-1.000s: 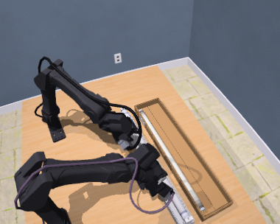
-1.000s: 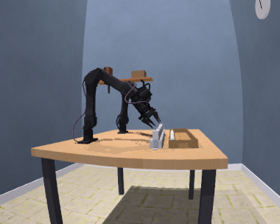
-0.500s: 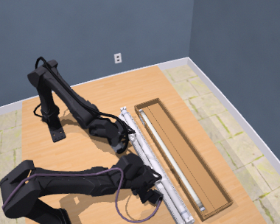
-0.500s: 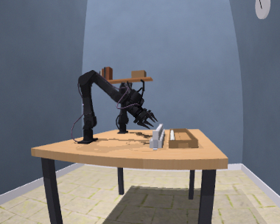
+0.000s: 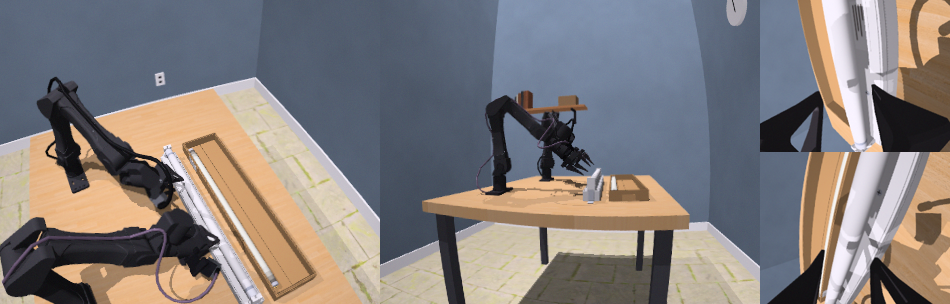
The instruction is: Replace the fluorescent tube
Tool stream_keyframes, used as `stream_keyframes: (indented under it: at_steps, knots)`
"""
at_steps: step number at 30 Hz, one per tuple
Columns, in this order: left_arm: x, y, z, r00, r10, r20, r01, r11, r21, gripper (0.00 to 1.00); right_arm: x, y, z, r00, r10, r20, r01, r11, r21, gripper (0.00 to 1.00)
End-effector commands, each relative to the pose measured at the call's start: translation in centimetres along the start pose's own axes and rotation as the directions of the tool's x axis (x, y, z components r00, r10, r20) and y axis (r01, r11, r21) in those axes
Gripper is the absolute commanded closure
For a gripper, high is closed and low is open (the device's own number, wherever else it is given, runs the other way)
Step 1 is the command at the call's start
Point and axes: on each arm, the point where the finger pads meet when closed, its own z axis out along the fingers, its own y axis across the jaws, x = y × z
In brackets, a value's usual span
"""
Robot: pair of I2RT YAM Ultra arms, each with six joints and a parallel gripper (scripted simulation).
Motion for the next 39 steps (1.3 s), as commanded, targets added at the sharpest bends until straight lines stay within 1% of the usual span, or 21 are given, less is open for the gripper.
stream_keyframes:
  at_steps: [1,2,5,6,8,9,10,12,13,15,17,20,22,24,26,30,31,32,35,36,39]
  knots:
    - [0.2,0.9,-0.5,1.000,-0.020,-0.009,0.020,1.000,-0.017,0.51,-0.1,-0.3,0.0,1.000,-0.001,0.012,0.001,1.000,0.009,0.51]
    - [0.0,1.0,-0.4,1.000,-0.024,-0.009,0.024,1.000,-0.018,0.51,0.0,-1.4,0.5,1.000,-0.003,0.005,0.002,0.999,0.039,0.51]
    - [0.0,1.0,-0.4,1.000,-0.024,-0.009,0.024,1.000,-0.018,0.51,0.1,0.3,-0.2,1.000,0.001,0.002,-0.001,1.000,-0.008,0.51]
    - [-0.4,0.2,1.2,1.000,-0.006,0.012,0.006,1.000,-0.003,0.51,0.1,0.6,-0.4,1.000,0.002,0.002,-0.002,1.000,-0.018,0.51]
    - [-0.1,-0.1,1.7,1.000,0.000,0.009,0.000,1.000,0.000,0.51,0.1,0.7,-0.4,1.000,0.002,0.001,-0.002,1.000,-0.022,0.51]
    - [0.0,-0.3,2.0,1.000,0.003,0.006,-0.003,1.000,0.003,0.51,-0.3,1.3,1.1,1.000,0.001,-0.003,-0.001,1.000,-0.030,0.51]
    - [0.6,-0.5,1.9,1.000,0.005,-0.022,-0.005,1.000,0.008,0.51,-0.1,1.1,0.8,1.000,-0.001,0.005,0.001,1.000,-0.020,0.51]
    - [0.6,-0.5,1.9,1.000,0.005,-0.022,-0.005,1.000,0.008,0.51,-0.1,1.1,0.8,1.000,-0.001,0.005,0.001,1.000,-0.020,0.51]
    - [-0.3,0.3,2.3,1.000,-0.006,0.017,0.007,1.000,-0.007,0.51,0.0,1.2,1.4,1.000,-0.005,-0.006,0.005,1.000,-0.031,0.51]
    - [-0.1,-0.1,3.0,1.000,0.000,0.012,0.000,1.000,-0.001,0.51,-0.3,1.3,2.0,1.000,0.000,-0.002,0.000,0.999,-0.034,0.51]
    - [-0.4,0.4,3.4,1.000,-0.009,0.018,0.009,1.000,-0.009,0.51,0.3,1.1,2.6,1.000,-0.010,-0.012,0.009,1.000,-0.030,0.51]
    - [-1.1,1.5,3.9,0.999,-0.027,0.032,0.027,0.999,-0.025,0.51,-0.5,1.2,3.4,1.000,-0.001,0.008,0.002,0.999,-0.032,0.51]
    - [-1.1,1.5,4.5,0.999,-0.026,0.032,0.027,0.999,-0.025,0.51,0.2,1.3,3.9,1.000,-0.010,-0.014,0.009,0.999,-0.034,0.51]
    - [-0.9,1.2,5.1,0.999,-0.022,0.028,0.023,1.000,-0.021,0.51,-0.5,1.4,4.4,1.000,-0.002,0.005,0.002,0.999,-0.036,0.51]
    - [-0.9,1.3,5.6,0.999,-0.022,0.027,0.023,1.000,-0.020,0.51,0.1,1.4,5.0,1.000,-0.009,-0.012,0.008,0.999,-0.037,0.51]
    - [-0.5,1.2,4.2,1.000,-0.022,0.004,0.022,1.000,-0.015,0.51,0.2,1.4,5.5,1.000,-0.010,-0.013,0.010,0.999,-0.036,0.51]
    - [-0.8,2.2,3.6,0.999,-0.039,0.016,0.039,0.999,-0.035,0.51,-0.3,1.5,5.7,1.000,-0.003,-0.005,0.002,0.999,-0.038,0.51]
    - [-0.6,1.8,3.8,0.999,-0.032,0.010,0.032,0.999,-0.029,0.51,-0.4,1.2,5.3,1.000,-0.007,0.012,0.007,1.000,-0.025,0.51]
    - [-0.7,1.9,4.5,0.999,-0.044,0.020,0.044,0.999,-0.030,0.51,-0.2,3.2,4.1,1.000,-0.007,0.011,0.008,0.997,-0.081,0.51]
    - [-0.3,1.3,4.7,0.999,-0.033,0.001,0.033,0.999,-0.017,0.89,-0.2,2.8,4.3,1.000,-0.007,0.011,0.008,0.997,-0.071,0.51]
    - [-0.3,1.4,4.7,1.000,-0.030,0.000,0.030,0.999,-0.021,0.89,-0.2,2.1,4.6,1.000,-0.009,0.012,0.009,0.999,-0.046,0.51]
